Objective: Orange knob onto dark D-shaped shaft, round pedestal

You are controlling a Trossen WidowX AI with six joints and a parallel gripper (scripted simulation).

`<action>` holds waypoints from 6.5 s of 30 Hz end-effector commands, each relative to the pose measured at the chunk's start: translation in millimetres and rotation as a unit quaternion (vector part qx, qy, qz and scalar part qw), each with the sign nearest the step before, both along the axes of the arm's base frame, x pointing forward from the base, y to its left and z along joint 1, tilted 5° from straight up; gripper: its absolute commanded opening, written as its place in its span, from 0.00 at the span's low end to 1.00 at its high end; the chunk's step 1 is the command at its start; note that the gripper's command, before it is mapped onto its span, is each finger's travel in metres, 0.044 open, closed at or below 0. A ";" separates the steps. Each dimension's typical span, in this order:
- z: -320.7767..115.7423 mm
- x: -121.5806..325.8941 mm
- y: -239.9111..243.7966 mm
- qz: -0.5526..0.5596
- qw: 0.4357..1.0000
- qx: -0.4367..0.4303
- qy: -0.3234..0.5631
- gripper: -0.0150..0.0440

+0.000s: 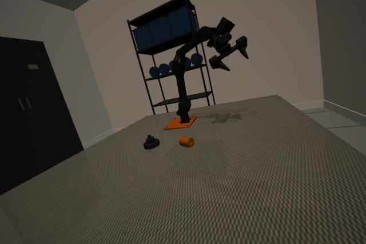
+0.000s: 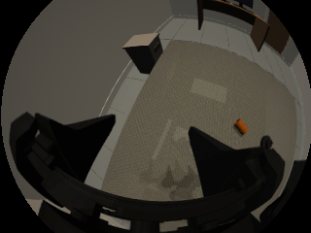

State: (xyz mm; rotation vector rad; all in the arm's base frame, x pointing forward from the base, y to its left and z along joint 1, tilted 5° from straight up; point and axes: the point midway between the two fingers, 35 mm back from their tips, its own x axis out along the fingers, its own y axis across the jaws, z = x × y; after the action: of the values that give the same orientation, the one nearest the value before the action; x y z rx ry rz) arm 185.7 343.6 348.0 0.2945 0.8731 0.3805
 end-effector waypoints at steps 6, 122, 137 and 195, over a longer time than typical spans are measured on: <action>-84.3 92.2 -73.3 0.099 0.970 -0.221 0.024 1.00; -268.4 147.9 -261.8 0.387 0.885 -0.258 -0.037 0.56; -266.5 139.0 -276.0 0.369 0.900 -0.186 -0.142 0.56; -282.0 117.8 -312.5 0.291 0.868 0.014 -0.403 0.69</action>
State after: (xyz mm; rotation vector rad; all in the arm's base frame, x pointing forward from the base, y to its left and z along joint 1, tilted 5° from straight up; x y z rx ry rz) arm 303.7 31.0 66.1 -0.1291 0.0998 0.9950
